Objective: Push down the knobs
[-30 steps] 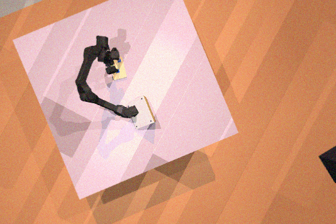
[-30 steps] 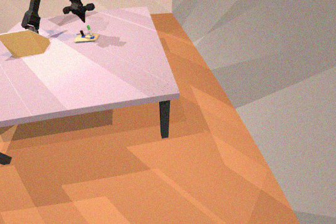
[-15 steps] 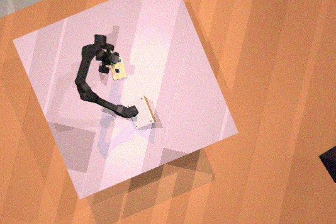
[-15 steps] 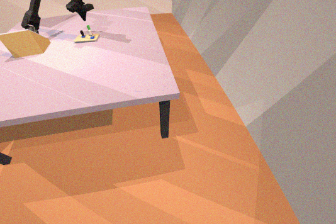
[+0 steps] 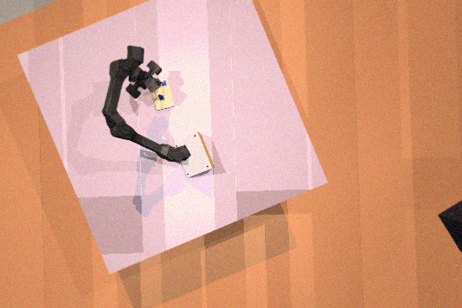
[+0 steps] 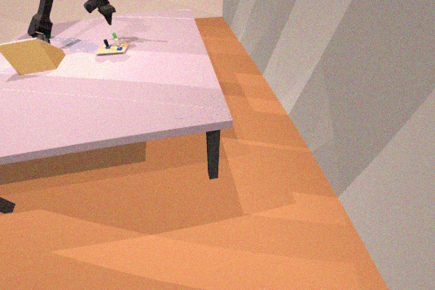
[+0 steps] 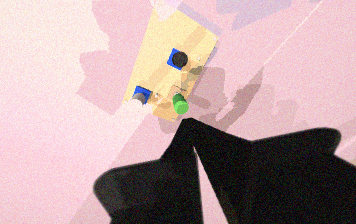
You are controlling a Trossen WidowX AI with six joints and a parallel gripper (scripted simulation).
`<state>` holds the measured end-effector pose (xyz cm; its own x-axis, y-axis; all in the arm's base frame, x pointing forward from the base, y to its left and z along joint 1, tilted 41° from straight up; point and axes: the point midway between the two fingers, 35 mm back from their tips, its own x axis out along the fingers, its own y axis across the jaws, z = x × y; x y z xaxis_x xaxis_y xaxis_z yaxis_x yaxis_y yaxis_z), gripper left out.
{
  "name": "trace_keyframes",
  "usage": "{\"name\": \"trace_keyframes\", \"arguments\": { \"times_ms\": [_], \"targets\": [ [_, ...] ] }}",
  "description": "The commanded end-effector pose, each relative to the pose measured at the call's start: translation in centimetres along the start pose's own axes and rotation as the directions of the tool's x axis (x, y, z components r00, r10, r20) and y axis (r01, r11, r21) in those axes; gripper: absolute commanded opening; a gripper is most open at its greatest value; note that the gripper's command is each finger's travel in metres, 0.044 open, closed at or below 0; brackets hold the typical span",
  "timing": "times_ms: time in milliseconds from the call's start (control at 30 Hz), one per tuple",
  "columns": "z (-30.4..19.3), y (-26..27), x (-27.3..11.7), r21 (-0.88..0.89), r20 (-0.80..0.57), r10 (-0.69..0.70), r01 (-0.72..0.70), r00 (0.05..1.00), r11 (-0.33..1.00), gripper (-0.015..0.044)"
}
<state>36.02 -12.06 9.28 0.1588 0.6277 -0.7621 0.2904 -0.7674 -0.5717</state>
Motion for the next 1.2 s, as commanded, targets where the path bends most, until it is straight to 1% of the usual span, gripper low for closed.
{"name": "trace_keyframes", "arguments": {
  "times_ms": [0,100,200,333,567,967,1167],
  "targets": [
    [-0.2,-0.1,-0.2,0.119,0.006,0.002,-0.003,1.000,0.993,0.0000],
    [-0.2,-0.1,-0.3,0.170,0.007,0.002,-0.003,1.000,0.985,0.0000],
    [-0.2,-0.1,-0.2,0.170,0.007,0.002,-0.003,1.000,0.985,0.0000],
    [-0.2,-0.1,1.7,0.170,0.007,0.001,-0.002,1.000,0.985,0.0000],
    [-0.2,-0.1,1.9,0.170,0.007,0.001,-0.002,1.000,0.985,0.0000],
    [-0.2,-0.1,3.7,0.170,0.006,0.001,-0.002,1.000,0.986,0.0000],
    [-0.2,-0.1,3.7,0.170,0.006,0.001,-0.002,1.000,0.986,0.0000]
  ]
}}
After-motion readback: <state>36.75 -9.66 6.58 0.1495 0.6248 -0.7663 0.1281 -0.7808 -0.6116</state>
